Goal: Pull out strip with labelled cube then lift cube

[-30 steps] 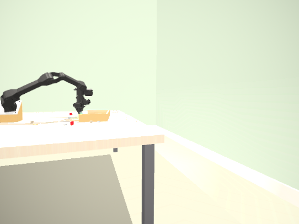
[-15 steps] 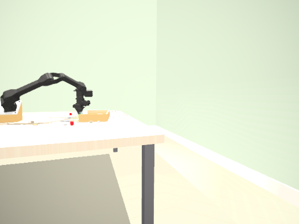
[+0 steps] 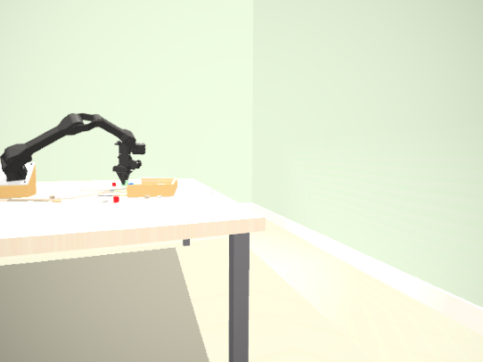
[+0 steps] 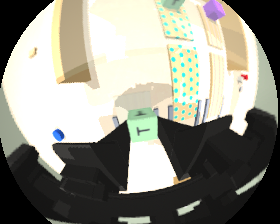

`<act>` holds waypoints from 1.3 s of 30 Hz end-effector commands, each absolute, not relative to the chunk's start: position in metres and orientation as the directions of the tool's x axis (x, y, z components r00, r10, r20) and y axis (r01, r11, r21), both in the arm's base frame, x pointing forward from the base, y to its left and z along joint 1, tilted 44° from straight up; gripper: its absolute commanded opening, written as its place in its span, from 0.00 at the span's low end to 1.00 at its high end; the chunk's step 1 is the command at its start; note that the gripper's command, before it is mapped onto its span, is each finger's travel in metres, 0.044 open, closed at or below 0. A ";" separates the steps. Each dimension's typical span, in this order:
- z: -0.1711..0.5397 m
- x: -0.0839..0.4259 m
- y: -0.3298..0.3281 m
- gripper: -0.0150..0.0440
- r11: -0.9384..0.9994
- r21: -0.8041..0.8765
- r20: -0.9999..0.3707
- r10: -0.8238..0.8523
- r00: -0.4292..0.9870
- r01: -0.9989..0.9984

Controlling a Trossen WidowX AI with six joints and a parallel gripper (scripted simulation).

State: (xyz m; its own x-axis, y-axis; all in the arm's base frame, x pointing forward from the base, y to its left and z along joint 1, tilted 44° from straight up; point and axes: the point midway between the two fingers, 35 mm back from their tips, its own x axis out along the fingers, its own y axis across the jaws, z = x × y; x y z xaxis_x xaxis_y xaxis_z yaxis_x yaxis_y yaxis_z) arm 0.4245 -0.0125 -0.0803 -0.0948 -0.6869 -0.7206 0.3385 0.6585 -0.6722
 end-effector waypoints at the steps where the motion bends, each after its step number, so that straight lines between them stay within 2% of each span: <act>1: -0.069 0.417 -0.004 0.25 0.662 -0.664 -0.725 -0.683 -0.083 0.348; 39: -0.043 0.303 0.006 0.25 0.662 -0.668 -0.724 -0.685 -0.087 0.340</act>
